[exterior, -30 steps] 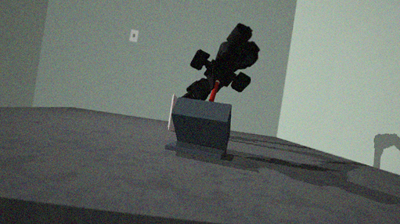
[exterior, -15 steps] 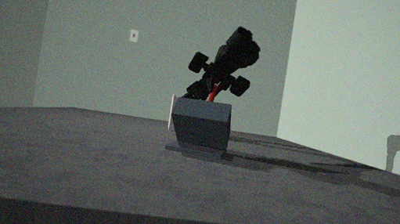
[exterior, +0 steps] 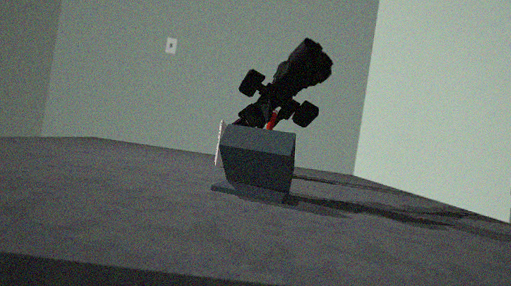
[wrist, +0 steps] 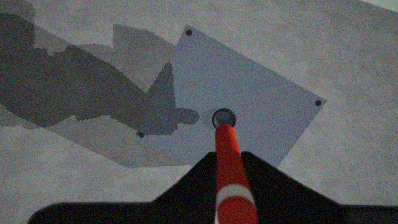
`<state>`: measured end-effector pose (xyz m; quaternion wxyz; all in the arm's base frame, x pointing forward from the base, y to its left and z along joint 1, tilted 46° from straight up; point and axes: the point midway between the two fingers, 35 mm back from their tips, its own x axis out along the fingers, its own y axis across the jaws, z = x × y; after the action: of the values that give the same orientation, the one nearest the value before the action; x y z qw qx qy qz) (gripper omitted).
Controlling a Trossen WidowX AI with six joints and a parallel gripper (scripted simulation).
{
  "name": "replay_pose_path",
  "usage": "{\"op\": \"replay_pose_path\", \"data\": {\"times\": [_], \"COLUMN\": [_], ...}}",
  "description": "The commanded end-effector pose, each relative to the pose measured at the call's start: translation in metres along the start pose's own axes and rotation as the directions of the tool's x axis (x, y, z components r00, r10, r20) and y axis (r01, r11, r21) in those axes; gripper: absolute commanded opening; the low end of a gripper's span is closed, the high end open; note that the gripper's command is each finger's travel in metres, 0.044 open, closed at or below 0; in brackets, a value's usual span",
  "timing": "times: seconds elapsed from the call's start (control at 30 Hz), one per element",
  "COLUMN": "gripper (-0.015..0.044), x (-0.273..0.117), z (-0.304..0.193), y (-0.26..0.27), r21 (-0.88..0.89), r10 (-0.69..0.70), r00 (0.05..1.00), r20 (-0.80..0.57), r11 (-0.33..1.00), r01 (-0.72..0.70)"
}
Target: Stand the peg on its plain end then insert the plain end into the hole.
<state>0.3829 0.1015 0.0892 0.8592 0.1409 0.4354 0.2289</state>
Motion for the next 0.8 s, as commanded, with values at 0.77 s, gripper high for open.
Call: {"op": "replay_pose_path", "data": {"times": [0.77], "gripper": [0.0000], "x": [0.019], "z": [-0.002], "y": [0.000], "r21": [-0.001], "r10": [0.001], "r00": [1.000], "r20": [-0.001], "r11": [1.000], "r01": [-0.001]}}
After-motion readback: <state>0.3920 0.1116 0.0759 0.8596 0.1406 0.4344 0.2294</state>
